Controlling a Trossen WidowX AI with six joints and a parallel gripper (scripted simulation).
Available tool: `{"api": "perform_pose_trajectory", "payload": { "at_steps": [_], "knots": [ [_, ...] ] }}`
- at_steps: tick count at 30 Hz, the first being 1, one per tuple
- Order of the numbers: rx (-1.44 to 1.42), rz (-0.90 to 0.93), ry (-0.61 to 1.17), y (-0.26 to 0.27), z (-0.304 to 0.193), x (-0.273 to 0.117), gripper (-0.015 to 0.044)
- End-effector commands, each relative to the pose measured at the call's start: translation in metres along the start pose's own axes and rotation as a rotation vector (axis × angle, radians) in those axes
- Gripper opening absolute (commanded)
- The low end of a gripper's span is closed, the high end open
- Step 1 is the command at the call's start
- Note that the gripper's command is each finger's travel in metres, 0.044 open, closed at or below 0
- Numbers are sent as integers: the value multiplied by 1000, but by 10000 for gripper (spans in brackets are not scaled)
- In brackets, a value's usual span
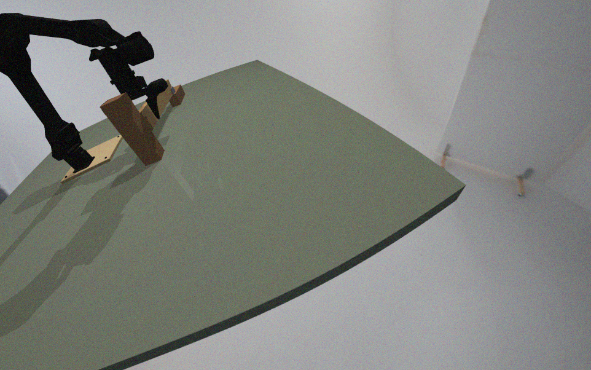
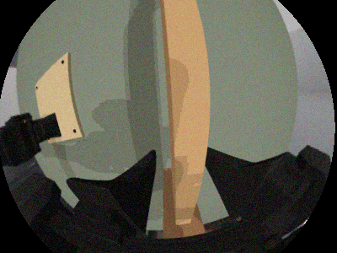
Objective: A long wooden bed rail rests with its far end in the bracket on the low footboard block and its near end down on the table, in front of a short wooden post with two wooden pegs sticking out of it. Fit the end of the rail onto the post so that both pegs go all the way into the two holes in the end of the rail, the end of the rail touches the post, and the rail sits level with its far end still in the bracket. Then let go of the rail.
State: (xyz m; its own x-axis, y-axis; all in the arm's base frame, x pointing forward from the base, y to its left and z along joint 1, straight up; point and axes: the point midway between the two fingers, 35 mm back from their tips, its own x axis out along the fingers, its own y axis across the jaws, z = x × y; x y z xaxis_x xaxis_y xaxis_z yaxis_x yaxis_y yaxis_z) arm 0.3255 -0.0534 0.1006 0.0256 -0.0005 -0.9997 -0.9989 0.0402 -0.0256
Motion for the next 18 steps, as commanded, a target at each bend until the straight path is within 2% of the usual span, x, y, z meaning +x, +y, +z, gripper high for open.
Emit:
{"api": "perform_pose_trajectory", "payload": {
  "at_steps": [1,4,10,14,18],
  "knots": [
    [0,-1,0,0,0,0,367],
    [0,-1,0,0,0,0,440],
    [0,-1,0,0,2,-2,440],
    [-2,-6,1,0,29,-28,440],
    [-2,-6,1,0,30,-30,440]
  ]
}}
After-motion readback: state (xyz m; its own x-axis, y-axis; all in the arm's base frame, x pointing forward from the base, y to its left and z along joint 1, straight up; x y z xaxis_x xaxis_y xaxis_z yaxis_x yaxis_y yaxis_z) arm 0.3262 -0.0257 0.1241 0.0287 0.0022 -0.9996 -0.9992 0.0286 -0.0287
